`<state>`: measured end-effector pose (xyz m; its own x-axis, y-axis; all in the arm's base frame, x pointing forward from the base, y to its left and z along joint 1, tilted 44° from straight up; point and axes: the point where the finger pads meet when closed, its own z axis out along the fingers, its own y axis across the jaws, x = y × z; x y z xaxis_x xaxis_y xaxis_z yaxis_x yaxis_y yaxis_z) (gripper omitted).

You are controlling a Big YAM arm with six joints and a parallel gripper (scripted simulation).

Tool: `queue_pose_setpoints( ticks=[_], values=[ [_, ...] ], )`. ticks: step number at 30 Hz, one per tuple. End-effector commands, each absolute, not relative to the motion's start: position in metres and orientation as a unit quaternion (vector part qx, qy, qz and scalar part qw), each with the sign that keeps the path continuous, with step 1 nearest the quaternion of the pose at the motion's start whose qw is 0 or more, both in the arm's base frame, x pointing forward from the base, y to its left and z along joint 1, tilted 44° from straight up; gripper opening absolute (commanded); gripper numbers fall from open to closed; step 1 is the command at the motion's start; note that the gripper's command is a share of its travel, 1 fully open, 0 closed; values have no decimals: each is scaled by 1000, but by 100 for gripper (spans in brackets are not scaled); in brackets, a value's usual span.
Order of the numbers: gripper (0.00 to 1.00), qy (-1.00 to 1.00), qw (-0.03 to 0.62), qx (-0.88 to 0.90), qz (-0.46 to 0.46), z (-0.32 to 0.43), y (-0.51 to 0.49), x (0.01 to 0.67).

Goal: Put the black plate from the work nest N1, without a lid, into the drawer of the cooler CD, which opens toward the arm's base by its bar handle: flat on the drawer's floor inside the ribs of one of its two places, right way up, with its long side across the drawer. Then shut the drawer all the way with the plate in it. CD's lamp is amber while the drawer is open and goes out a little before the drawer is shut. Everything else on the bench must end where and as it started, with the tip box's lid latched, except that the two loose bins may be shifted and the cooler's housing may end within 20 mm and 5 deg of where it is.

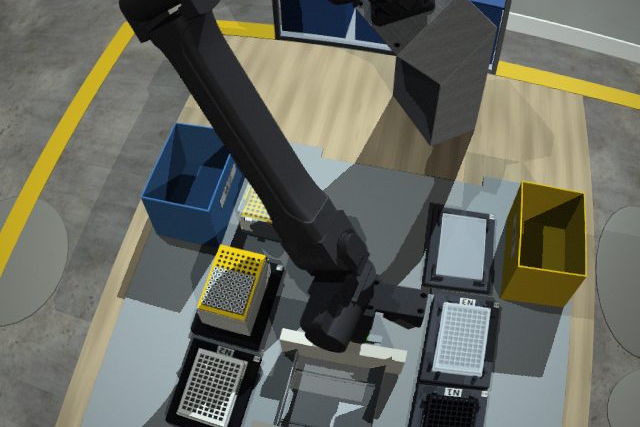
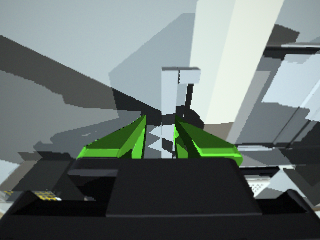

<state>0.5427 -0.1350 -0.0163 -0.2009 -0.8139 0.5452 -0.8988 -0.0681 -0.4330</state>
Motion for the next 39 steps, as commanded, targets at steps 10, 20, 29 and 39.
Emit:
queue_pose_setpoints(
  ticks=[10, 20, 29, 39],
  values=[
    [30, -680, 63, 630, 371, -7, -140, 533],
    [30, -680, 63, 630, 371, -7, -140, 533],
    [30, -680, 57, 626, 378, -6, -142, 533],
    [30, -680, 63, 629, 371, -10, -141, 526]
  ],
)
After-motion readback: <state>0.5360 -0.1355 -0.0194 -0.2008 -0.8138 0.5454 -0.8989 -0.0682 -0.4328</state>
